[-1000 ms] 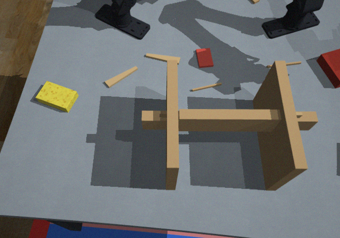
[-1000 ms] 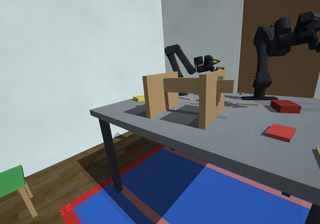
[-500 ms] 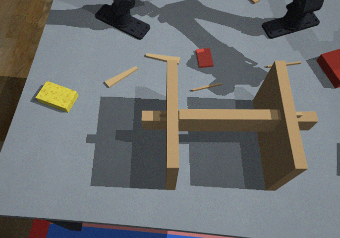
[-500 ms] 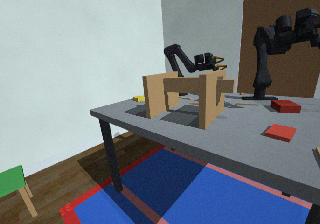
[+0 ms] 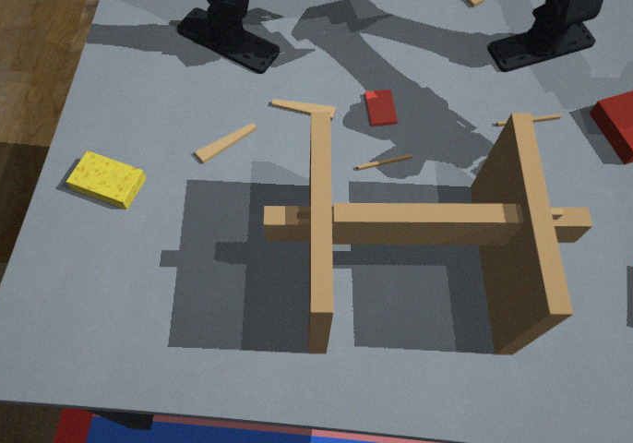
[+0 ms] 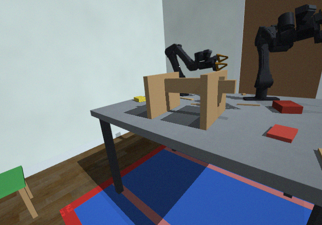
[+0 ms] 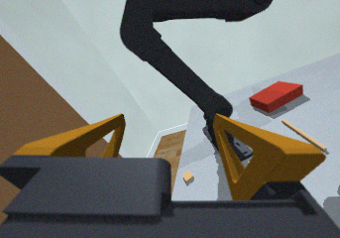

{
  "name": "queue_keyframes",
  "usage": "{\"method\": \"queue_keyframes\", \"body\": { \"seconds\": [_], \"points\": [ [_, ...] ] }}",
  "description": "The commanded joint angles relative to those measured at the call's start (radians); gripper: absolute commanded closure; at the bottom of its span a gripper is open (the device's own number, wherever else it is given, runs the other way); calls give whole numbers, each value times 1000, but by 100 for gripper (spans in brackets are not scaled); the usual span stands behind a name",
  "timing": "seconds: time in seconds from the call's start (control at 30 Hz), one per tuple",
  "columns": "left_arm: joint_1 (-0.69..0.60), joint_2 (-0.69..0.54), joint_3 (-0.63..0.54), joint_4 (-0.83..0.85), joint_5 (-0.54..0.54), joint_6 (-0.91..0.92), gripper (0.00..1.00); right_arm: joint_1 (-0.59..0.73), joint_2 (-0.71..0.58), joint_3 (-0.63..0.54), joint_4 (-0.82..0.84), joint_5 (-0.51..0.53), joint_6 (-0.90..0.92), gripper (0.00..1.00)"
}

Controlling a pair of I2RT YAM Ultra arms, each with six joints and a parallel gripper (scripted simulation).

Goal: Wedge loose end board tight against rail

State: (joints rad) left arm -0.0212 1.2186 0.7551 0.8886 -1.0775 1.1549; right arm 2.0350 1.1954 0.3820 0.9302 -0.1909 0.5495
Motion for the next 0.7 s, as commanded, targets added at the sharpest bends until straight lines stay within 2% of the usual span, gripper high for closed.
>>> {"method": "queue_keyframes", "body": {
  "seconds": [0.0, 0.03, 0.13, 0.5, 0.67],
  "points": [
    [10, -29, 38, -29, 42, -43, 0, -24, -31, 44, -27, 11, -28, 0],
    [8, -30, 41, -39, 47, -52, 0, -39, -7, 51, -21, -11, -28, 0],
    [10, -37, 49, -58, 76, -81, 0, -94, -43, 66, -57, 19, -45, 0],
    [13, -52, 77, -143, 181, -192, 0, -291, -51, 132, -148, 37, -99, 0],
    [14, -58, 84, -164, 204, -218, 0, -341, -57, 148, -167, 21, -110, 0]
  ]
}}
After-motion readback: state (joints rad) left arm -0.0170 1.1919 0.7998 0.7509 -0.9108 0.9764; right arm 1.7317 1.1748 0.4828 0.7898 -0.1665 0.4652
